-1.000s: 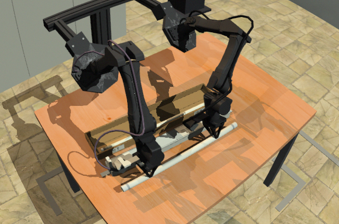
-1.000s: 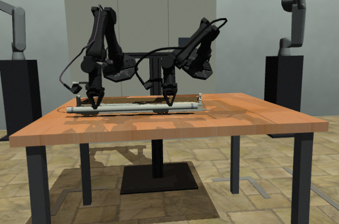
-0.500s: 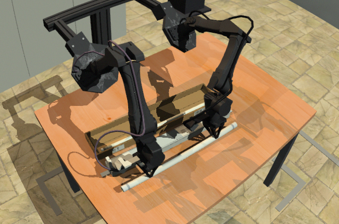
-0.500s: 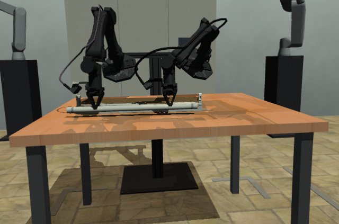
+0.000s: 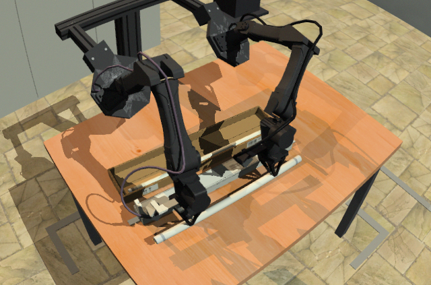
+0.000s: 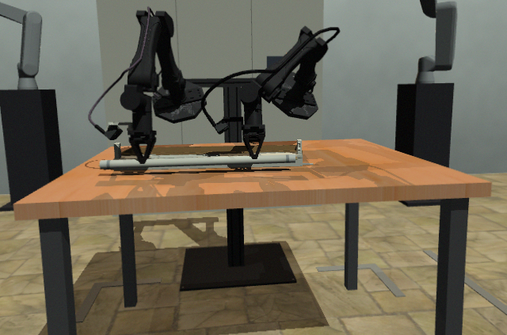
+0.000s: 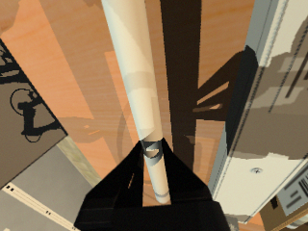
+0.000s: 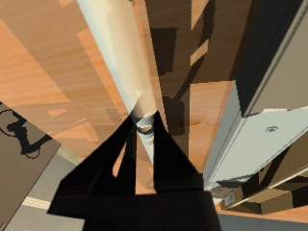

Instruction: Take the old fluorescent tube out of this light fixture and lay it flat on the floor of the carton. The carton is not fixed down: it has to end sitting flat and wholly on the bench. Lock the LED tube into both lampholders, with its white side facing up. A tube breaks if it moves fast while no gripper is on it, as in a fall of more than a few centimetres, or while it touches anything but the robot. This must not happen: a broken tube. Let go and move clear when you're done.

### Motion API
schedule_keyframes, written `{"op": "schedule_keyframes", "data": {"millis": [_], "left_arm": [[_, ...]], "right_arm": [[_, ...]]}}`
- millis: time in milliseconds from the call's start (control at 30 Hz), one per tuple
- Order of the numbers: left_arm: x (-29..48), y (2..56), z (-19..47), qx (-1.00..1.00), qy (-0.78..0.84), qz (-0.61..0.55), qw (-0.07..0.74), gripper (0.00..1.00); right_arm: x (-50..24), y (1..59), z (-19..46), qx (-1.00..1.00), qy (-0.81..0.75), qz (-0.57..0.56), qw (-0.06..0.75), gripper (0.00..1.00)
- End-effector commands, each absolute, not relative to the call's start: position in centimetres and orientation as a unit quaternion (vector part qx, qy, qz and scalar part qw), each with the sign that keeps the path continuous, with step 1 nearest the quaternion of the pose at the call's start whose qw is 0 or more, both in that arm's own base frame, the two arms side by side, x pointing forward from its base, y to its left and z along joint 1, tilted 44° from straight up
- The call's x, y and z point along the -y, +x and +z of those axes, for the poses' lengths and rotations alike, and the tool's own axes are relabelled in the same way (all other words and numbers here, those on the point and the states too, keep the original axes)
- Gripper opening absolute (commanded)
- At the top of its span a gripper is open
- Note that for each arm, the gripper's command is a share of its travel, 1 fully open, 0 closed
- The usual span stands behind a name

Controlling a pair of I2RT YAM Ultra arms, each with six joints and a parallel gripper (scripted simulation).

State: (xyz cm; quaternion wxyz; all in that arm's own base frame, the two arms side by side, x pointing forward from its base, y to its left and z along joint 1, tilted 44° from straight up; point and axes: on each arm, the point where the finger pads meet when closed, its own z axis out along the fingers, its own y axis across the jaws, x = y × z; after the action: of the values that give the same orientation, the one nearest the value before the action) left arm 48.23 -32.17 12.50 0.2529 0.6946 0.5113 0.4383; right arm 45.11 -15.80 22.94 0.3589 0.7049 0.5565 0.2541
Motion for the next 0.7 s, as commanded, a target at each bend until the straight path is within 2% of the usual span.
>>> {"op": "schedule_keyframes", "data": {"millis": [0, 100, 200, 333, 667], "left_arm": [[34.1, 47.6, 14.3, -0.507, 0.696, 0.427, 0.277, 0.11], [33.9, 47.7, 12.5, -0.507, 0.704, 0.424, 0.259, 0.11], [33.5, 48.0, 14.3, -0.513, 0.693, 0.426, 0.272, 0.11], [32.9, 48.2, 12.4, -0.518, 0.702, 0.421, 0.248, 0.11], [33.2, 48.1, 12.9, -0.525, 0.706, 0.410, 0.242, 0.11]], "right_arm": [[16.1, 45.0, 23.9, -0.553, 0.706, 0.249, 0.365, 0.11], [16.0, 45.2, 23.2, -0.558, 0.709, 0.244, 0.356, 0.11], [15.8, 45.2, 23.8, -0.558, 0.706, 0.247, 0.360, 0.11], [15.4, 45.3, 22.9, -0.567, 0.708, 0.239, 0.346, 0.11], [15.9, 45.2, 23.2, -0.568, 0.716, 0.228, 0.337, 0.11]]}}
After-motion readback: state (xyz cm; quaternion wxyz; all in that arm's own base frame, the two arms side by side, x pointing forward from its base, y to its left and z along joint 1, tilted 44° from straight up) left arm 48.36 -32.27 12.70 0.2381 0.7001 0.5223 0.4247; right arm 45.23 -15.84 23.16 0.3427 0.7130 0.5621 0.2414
